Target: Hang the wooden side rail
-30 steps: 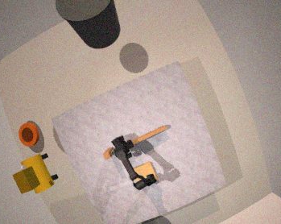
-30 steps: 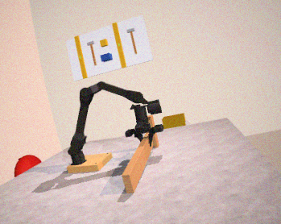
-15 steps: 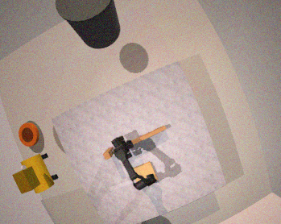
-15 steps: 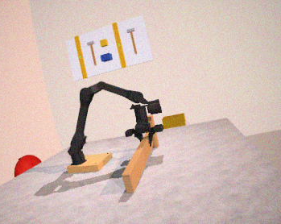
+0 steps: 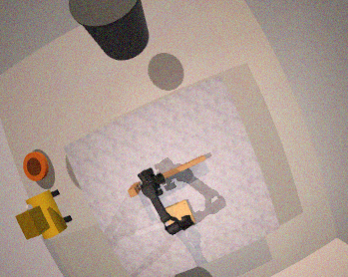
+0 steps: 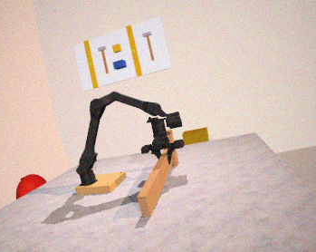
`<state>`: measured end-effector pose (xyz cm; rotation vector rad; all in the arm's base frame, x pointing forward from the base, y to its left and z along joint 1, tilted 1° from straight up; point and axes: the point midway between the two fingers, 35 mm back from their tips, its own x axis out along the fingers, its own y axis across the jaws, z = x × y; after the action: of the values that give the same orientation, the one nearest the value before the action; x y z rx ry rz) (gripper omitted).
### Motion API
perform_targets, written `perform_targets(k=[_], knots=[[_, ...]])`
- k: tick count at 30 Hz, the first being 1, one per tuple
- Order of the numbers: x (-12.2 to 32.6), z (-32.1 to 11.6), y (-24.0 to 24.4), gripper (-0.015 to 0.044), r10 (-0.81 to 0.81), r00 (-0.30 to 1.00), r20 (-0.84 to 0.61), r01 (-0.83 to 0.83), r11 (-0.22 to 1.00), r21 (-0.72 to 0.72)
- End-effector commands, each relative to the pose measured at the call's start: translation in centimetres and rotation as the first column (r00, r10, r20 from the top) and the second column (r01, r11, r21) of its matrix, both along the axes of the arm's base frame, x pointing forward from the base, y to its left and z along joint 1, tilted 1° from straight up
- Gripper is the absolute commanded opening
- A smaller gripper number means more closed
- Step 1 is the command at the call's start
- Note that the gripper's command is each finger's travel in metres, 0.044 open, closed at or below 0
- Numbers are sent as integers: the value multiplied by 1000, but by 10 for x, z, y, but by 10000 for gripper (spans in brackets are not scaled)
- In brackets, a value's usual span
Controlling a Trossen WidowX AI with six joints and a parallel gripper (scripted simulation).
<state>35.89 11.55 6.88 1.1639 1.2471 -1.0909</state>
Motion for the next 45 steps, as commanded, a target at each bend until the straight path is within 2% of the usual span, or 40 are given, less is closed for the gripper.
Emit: perform_targets(k=[1, 45], knots=[[3, 3, 3, 0, 0, 1000, 11, 0, 1000, 5], [0, 4, 7, 0, 0, 1000, 11, 0, 1000, 6]])
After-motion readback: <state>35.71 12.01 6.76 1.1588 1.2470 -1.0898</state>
